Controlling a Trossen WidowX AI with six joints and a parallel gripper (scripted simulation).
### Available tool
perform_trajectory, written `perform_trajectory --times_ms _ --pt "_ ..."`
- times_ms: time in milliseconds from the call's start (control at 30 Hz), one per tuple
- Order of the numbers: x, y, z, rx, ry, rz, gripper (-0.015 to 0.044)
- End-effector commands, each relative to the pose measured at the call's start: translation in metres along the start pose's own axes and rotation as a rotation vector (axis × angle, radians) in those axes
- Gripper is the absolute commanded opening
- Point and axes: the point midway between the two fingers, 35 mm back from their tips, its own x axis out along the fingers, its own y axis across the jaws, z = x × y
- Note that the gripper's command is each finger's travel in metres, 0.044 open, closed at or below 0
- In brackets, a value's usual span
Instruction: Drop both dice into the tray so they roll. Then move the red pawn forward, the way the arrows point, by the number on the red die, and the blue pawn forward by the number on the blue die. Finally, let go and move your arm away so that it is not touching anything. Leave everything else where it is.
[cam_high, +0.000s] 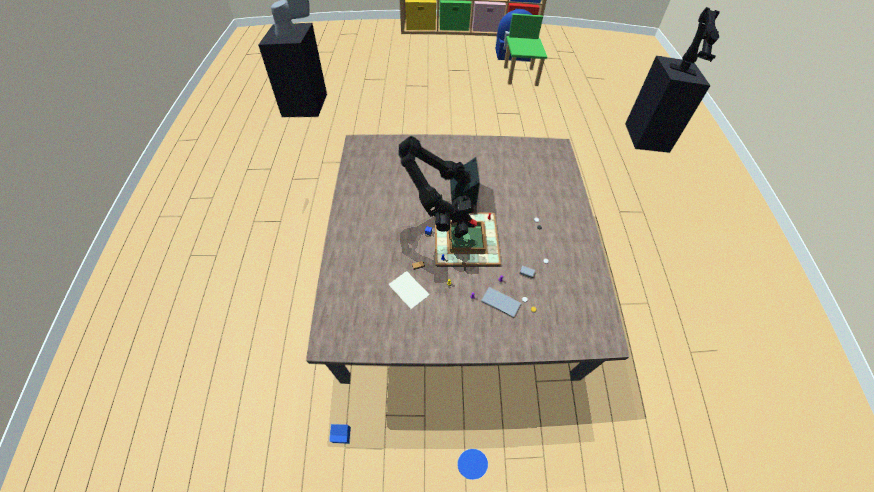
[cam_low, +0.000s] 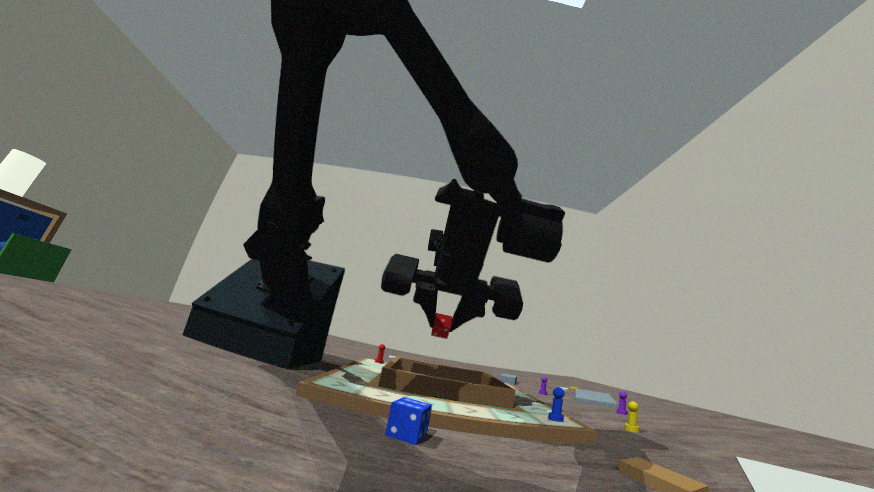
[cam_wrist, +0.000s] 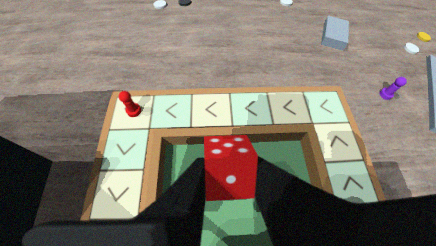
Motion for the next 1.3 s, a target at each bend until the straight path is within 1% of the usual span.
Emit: perform_trajectory --times_ms 0,767,1067,1267 --pt "-0.031 -0.013 0.003 -0.010 -0.009 -0.039 0.0000" --pt "-0.029 -0.011 0.002 -0.005 -0.005 -0.036 0.0000" --pt "-0.029 -0.011 0.003 -0.004 -0.005 -0.036 0.0236" --pt "-0.054 -0.010 0.031 -0.009 -0.011 -0.038 0.0394"
